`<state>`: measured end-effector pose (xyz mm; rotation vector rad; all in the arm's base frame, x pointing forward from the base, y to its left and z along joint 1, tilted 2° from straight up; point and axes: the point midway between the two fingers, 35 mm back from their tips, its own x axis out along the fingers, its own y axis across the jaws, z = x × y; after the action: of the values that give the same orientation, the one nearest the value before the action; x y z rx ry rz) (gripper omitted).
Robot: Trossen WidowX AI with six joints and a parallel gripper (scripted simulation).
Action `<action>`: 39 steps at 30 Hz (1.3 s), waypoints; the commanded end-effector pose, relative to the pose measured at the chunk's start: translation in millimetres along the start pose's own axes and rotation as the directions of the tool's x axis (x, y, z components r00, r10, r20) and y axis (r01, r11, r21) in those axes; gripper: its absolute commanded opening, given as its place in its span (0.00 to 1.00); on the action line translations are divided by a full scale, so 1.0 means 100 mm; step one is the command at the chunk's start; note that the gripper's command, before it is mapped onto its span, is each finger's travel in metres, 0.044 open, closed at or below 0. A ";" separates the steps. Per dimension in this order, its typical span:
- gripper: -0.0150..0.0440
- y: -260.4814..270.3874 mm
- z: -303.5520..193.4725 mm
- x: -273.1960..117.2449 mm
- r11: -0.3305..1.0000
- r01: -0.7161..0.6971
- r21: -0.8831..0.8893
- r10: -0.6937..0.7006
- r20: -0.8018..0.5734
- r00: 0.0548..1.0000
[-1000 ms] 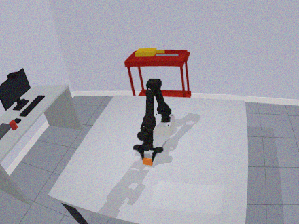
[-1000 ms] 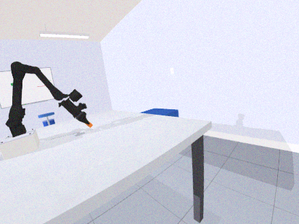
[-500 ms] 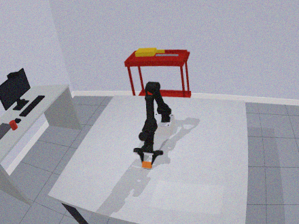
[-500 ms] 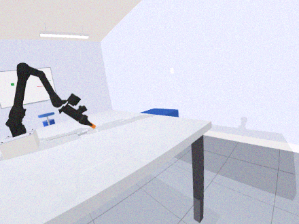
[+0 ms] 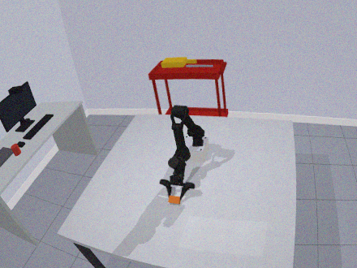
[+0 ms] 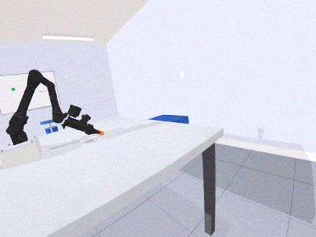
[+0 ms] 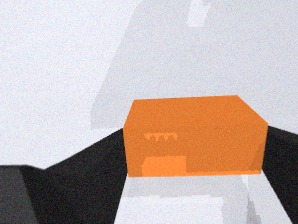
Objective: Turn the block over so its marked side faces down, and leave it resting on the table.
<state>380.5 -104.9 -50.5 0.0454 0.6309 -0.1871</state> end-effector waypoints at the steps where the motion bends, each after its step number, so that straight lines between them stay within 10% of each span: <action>1: 0.25 0.01 -0.13 -0.01 1.000 -0.005 0.006 0.004 0.018 1.000; 34: 0.25 0.03 -0.20 -0.18 1.000 -0.004 -0.001 0.005 0.211 0.977; 39: 0.48 0.03 -0.20 -0.18 1.000 -0.004 -0.001 0.005 0.211 0.977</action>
<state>355.6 -97.7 -56.6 0.0206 0.4225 -0.1879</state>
